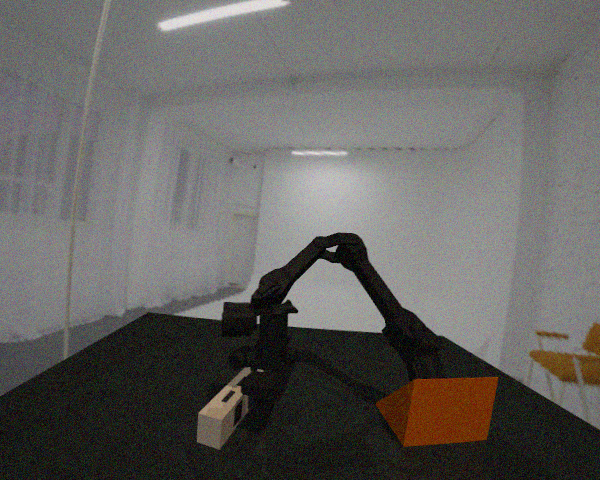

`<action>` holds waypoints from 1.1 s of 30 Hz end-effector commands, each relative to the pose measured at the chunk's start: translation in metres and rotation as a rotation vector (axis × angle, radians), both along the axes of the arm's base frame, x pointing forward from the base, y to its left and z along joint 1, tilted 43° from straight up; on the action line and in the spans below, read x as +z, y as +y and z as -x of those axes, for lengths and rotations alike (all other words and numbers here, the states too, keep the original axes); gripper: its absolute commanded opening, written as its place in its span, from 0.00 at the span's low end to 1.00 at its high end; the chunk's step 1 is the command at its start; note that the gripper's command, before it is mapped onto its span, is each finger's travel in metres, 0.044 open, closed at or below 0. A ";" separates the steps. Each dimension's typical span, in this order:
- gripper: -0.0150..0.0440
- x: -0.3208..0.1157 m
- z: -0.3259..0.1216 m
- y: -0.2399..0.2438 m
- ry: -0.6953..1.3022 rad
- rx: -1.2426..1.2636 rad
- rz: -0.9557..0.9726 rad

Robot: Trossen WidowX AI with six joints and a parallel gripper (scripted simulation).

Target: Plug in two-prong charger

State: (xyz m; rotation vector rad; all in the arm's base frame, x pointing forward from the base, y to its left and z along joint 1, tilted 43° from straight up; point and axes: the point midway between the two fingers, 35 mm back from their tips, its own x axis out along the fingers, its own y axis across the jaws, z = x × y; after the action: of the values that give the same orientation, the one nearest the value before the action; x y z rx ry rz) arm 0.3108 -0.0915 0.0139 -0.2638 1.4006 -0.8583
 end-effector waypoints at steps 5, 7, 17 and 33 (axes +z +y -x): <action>1.00 0.000 0.007 0.003 -0.013 -0.003 0.002; 1.00 0.000 0.009 0.003 -0.013 -0.003 0.002; 1.00 -0.004 0.020 0.006 -0.013 -0.002 0.002; 1.00 -0.010 0.037 0.011 -0.012 -0.002 0.002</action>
State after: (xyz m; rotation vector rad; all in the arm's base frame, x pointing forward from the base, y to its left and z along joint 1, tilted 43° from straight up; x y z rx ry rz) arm 0.2762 -0.0819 0.0031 -0.2679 1.3984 -0.8610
